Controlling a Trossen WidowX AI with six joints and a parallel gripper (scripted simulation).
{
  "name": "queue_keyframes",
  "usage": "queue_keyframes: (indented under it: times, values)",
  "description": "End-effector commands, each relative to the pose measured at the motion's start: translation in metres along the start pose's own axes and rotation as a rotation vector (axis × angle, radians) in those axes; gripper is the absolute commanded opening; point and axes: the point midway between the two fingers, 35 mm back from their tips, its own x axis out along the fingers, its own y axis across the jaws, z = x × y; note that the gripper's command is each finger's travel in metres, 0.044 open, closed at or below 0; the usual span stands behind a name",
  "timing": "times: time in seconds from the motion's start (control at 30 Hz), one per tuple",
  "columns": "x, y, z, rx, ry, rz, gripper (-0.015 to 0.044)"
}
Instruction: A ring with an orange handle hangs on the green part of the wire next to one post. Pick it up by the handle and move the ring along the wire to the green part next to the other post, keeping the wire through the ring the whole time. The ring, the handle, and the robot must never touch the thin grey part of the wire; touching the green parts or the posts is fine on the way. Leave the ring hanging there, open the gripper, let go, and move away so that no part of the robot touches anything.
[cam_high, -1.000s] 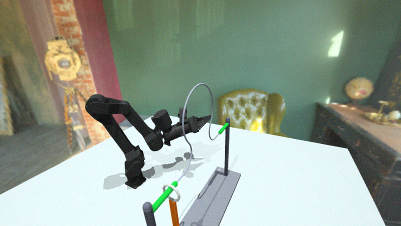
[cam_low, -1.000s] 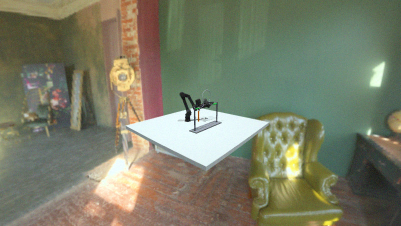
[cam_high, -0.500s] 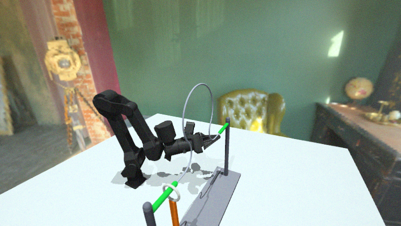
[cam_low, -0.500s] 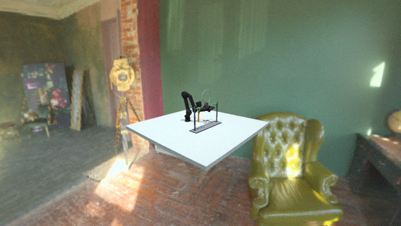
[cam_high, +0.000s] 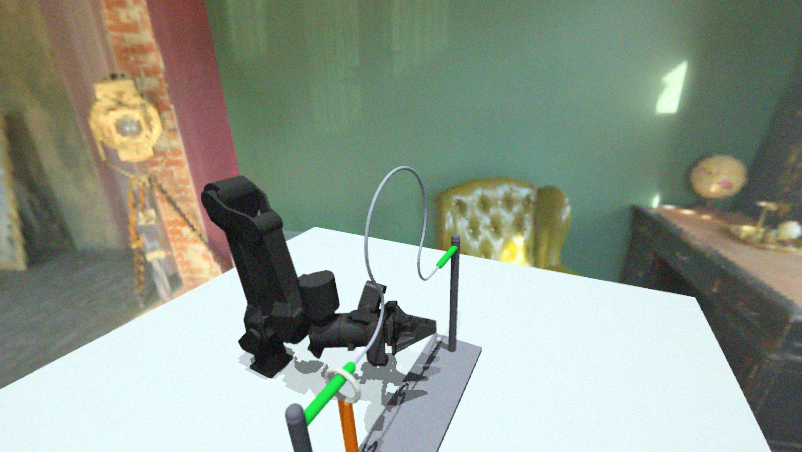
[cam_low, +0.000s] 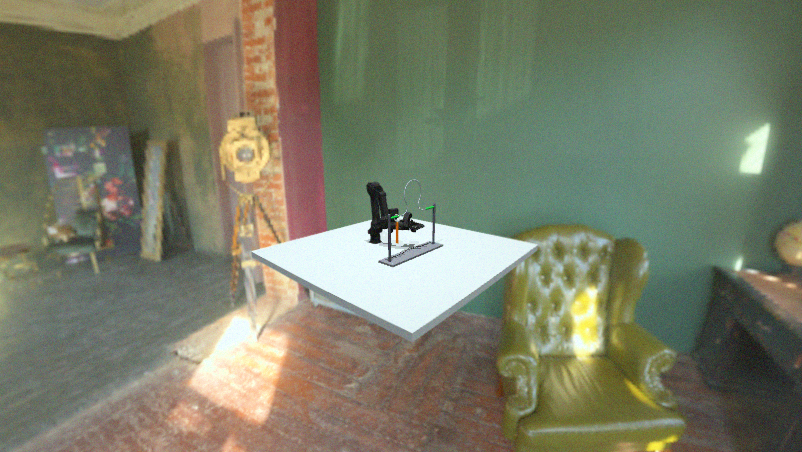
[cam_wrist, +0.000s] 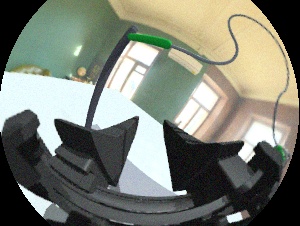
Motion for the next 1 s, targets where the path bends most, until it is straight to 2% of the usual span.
queue_keyframes:
  times: [0.0, 0.5, 0.97]
  values:
    - [-0.013, -0.017, -0.022, 0.025, 0.055, -0.025, 0.016]
    - [-0.074, -0.073, -0.079, 0.139, 0.193, -0.149, 0.016]
    - [-0.146, -0.104, -0.11, 0.315, 0.257, -0.297, 0.016]
